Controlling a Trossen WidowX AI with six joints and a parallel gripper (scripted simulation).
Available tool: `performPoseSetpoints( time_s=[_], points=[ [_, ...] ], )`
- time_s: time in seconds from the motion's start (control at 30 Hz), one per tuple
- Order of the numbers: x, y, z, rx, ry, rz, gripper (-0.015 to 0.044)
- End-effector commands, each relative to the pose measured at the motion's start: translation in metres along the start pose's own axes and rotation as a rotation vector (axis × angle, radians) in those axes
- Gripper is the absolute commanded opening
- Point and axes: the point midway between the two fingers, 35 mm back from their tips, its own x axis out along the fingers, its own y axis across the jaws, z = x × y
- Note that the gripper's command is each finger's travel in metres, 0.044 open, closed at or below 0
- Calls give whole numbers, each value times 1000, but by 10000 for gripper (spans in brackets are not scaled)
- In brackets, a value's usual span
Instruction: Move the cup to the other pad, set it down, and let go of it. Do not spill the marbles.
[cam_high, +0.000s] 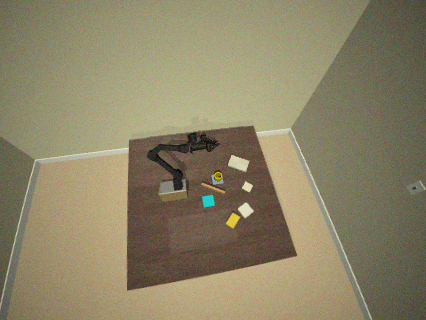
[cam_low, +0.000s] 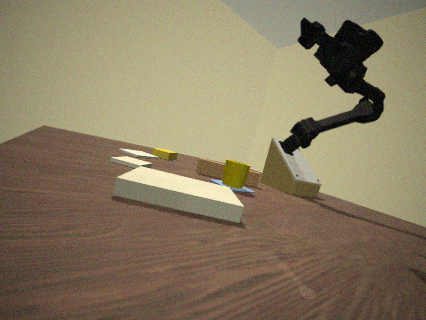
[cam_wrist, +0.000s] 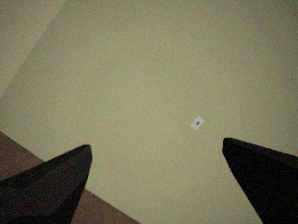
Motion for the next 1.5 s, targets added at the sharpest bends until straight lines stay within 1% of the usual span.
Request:
performPoseSetpoints(
  time_s=[0.0, 0.07, 0.17, 0.27, 0.37, 0.5, 0.6, 0.67, 0.77, 0.8, 0.83, 1.47],
  points=[
    [2, 1, -3, 11, 12, 5, 374],
    [13, 7, -24, 104, 112, 41, 321],
    [32, 21, -75, 334, 356, 89, 242],
    [39, 35, -126, 577, 611, 84, 167],
    [37, 49, -174, 825, 871, 22, 167],
    [24, 66, -223, 1120, 1180, -133, 167],
    [10, 77, -253, 1323, 1392, -302, 167],
    [-1, 85, -270, 1461, 1536, -455, 167],
    [-16, 98, -291, 1649, 1734, -741, 167],
    [-19, 101, -294, 1679, 1765, -798, 167],
    [-20, 101, -295, 1688, 1776, -818, 167],
    [-17, 106, -296, 1688, 1776, -819, 167]
  ],
)
